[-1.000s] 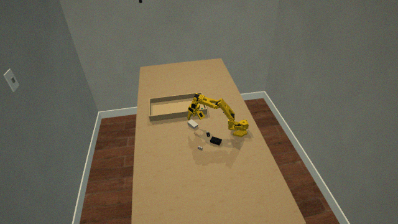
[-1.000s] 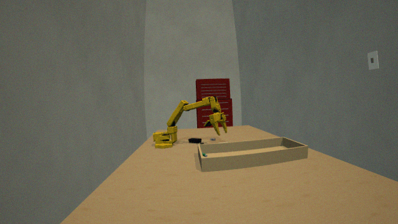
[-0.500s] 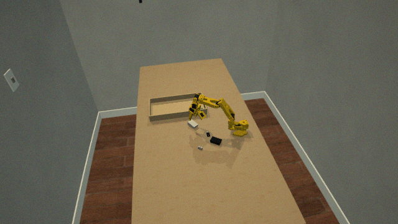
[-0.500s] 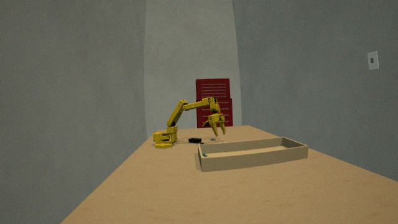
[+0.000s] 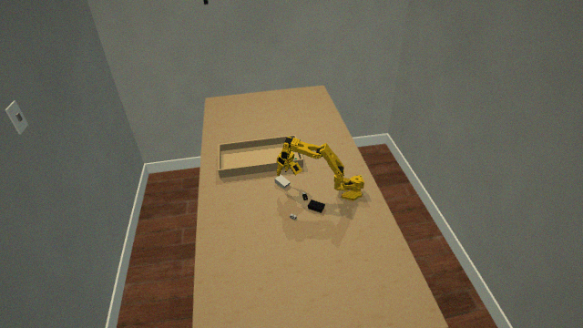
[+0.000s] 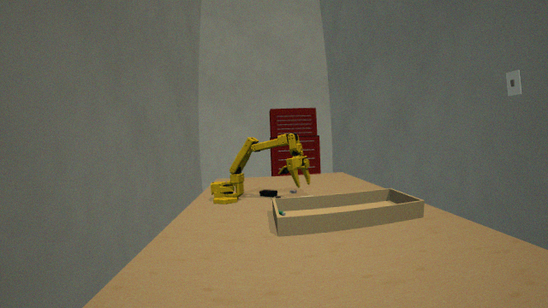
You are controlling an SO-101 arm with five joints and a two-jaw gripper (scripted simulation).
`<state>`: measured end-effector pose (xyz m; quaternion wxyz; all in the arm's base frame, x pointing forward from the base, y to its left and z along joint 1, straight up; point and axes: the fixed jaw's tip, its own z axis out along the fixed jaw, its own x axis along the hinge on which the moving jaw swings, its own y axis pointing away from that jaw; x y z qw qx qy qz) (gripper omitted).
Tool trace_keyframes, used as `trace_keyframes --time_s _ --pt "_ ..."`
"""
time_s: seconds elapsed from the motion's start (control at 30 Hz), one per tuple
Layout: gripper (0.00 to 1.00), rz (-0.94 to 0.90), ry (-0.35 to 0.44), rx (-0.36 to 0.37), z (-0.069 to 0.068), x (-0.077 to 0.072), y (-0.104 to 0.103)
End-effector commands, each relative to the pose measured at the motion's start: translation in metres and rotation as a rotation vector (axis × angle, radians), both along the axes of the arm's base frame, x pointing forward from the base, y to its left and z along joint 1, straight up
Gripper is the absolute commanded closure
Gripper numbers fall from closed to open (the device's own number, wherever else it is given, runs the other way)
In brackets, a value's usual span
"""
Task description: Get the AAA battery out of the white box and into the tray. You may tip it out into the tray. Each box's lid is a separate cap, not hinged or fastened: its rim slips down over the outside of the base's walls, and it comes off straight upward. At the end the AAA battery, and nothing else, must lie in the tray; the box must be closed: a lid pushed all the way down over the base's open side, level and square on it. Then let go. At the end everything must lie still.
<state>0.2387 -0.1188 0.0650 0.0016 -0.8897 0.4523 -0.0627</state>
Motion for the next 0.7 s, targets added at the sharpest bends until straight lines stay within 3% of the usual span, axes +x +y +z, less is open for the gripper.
trace_keyframes --time_s 0.0,0.67 --pt "0.72 0.003 -0.056 -0.026 0.0158 0.0012 -0.0028" --pt "0.72 -0.033 -0.059 -0.021 0.0157 0.0013 -0.0024"
